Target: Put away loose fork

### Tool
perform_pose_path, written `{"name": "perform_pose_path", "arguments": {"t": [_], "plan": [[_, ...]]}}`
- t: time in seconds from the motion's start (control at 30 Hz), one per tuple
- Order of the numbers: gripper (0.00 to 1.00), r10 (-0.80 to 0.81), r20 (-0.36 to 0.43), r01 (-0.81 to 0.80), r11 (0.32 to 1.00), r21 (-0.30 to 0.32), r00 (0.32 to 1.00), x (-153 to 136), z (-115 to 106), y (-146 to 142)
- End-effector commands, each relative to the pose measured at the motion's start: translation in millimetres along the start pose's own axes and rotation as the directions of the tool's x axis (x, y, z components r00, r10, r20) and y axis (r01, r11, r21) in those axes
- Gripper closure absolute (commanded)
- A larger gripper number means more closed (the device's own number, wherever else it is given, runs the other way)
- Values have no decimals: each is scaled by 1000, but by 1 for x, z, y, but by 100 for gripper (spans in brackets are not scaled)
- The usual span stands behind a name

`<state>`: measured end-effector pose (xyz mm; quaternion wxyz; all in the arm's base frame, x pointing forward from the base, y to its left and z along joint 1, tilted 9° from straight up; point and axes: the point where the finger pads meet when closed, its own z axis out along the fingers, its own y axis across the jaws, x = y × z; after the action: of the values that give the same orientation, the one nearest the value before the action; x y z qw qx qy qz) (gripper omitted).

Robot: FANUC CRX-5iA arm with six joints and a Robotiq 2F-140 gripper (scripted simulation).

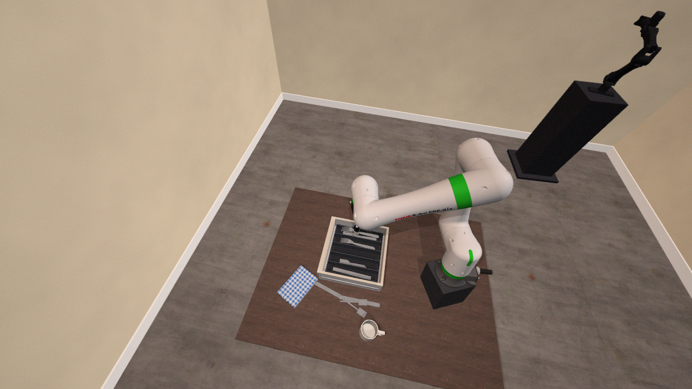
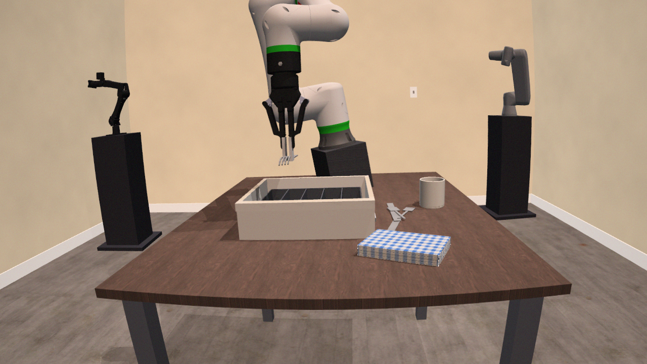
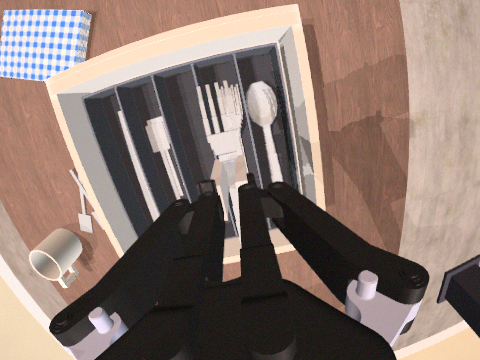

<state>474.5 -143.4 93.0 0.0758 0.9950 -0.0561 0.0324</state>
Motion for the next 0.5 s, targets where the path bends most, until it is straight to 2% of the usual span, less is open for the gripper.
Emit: {"name": "perform_pose_path", "arguments": {"t": [0.0, 0.47], "plan": [[99, -10, 0, 10, 1000, 0, 1000, 0, 2, 0], [99, -13, 0, 13, 1000, 0, 1000, 0, 30, 0]]}}
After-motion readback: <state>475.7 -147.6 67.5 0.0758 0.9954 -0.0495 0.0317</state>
